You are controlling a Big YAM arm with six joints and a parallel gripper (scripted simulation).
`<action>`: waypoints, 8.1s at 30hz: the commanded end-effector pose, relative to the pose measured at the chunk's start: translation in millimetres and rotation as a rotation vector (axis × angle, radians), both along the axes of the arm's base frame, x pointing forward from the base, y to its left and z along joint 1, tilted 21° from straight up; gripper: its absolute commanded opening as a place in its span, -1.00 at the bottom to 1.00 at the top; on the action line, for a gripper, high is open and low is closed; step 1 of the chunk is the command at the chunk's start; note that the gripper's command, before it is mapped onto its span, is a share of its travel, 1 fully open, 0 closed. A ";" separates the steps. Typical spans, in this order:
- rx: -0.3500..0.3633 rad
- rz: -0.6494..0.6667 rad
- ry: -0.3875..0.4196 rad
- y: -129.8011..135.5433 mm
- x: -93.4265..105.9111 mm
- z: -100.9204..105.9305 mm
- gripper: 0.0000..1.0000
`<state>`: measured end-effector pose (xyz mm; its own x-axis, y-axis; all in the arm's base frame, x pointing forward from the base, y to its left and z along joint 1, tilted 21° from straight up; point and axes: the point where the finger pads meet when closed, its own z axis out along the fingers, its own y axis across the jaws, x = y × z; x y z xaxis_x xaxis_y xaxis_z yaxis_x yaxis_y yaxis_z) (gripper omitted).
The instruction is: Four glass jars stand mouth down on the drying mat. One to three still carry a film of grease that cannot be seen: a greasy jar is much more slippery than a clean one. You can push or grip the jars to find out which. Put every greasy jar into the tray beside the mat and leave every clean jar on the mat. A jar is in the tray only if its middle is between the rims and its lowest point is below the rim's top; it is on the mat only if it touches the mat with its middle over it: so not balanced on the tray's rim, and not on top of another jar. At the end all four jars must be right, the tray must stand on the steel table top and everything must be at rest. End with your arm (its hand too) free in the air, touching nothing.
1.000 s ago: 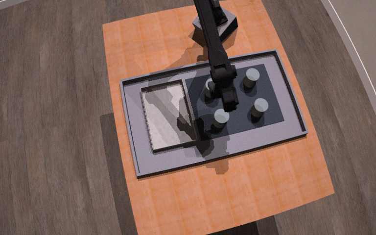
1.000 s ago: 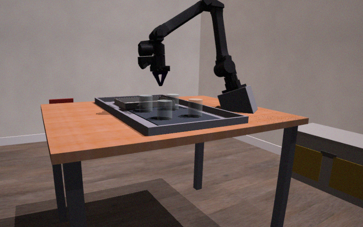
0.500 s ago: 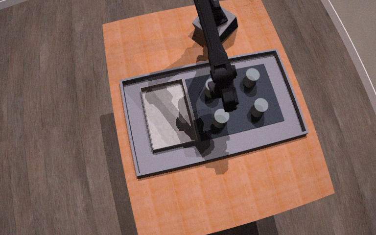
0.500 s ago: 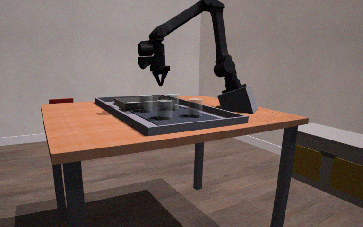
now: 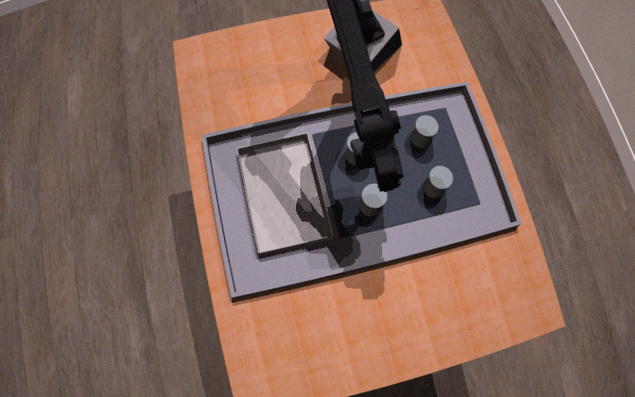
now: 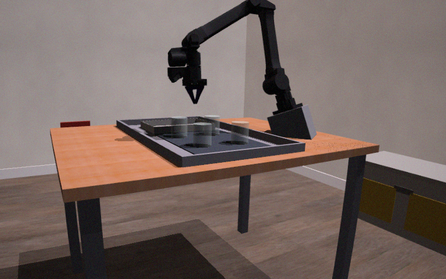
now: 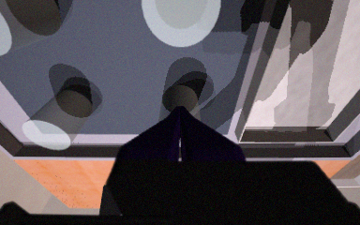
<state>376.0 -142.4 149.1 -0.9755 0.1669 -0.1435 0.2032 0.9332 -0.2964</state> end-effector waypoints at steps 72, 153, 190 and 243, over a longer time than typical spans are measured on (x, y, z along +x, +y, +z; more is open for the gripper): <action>-0.013 0.017 -0.060 -28.0 19.3 -65.1 -1.00; -0.013 0.017 -0.060 -29.4 28.7 -63.1 -1.00; -0.013 0.017 -0.060 -30.0 32.7 -62.3 -1.00; -0.013 0.017 -0.060 -30.9 38.8 -61.0 -1.00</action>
<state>396.1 -167.8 75.8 -0.9725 0.1518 -0.1769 0.1995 0.9345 -0.2950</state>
